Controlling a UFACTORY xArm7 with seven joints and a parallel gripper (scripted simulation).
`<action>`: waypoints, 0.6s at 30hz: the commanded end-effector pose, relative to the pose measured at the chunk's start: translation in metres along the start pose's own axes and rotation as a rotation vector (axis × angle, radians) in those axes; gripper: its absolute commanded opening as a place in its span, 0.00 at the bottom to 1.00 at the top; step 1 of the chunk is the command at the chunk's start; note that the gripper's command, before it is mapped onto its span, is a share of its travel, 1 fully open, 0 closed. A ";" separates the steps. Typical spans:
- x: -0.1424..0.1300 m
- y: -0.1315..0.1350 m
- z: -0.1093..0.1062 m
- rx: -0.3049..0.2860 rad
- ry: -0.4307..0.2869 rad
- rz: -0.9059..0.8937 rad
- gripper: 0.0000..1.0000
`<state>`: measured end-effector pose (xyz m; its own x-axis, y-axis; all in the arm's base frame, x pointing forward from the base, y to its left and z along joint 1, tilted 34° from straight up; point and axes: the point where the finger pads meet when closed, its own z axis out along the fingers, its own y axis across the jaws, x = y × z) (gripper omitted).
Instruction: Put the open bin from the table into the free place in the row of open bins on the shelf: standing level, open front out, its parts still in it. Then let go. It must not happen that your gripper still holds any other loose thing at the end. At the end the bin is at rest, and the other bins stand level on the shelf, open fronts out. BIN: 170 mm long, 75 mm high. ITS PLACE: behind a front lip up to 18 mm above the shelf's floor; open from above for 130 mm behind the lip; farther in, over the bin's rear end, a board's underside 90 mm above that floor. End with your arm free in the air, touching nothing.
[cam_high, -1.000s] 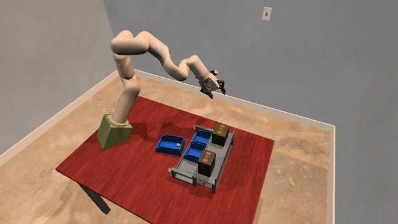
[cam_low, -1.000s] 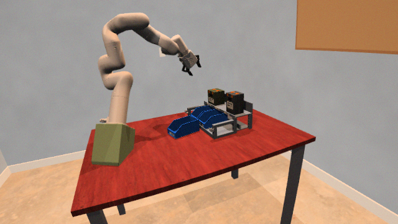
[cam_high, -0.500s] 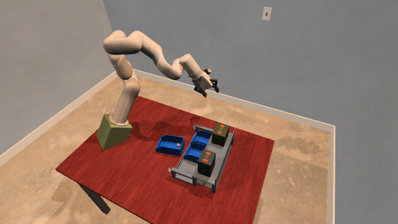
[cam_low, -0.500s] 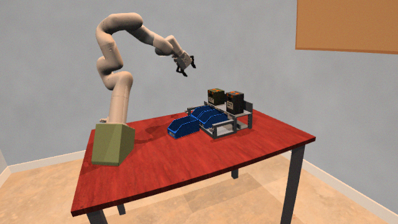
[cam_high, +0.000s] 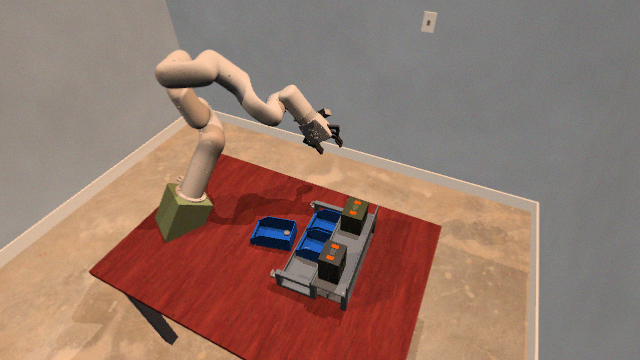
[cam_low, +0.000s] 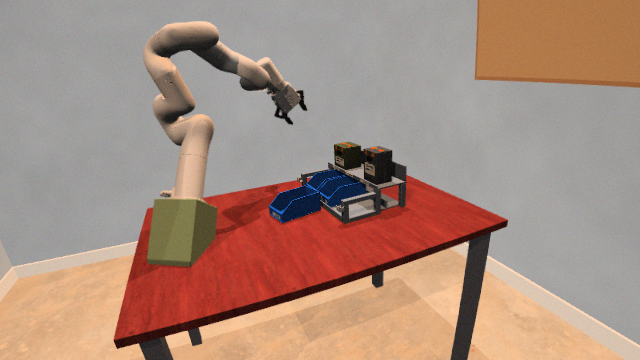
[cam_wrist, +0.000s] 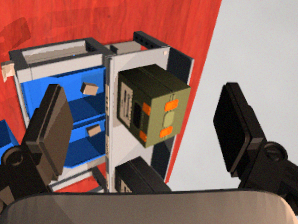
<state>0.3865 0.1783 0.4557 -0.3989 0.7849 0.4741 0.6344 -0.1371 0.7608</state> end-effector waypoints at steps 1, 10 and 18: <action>0.004 -0.016 -0.016 -0.007 0.000 0.003 1.00; 0.005 -0.023 -0.020 -0.007 0.000 0.002 1.00; 0.012 -0.059 -0.045 -0.006 0.000 0.003 1.00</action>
<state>0.3353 0.1742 0.4381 -0.3977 0.7863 0.4729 0.6337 -0.1373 0.7613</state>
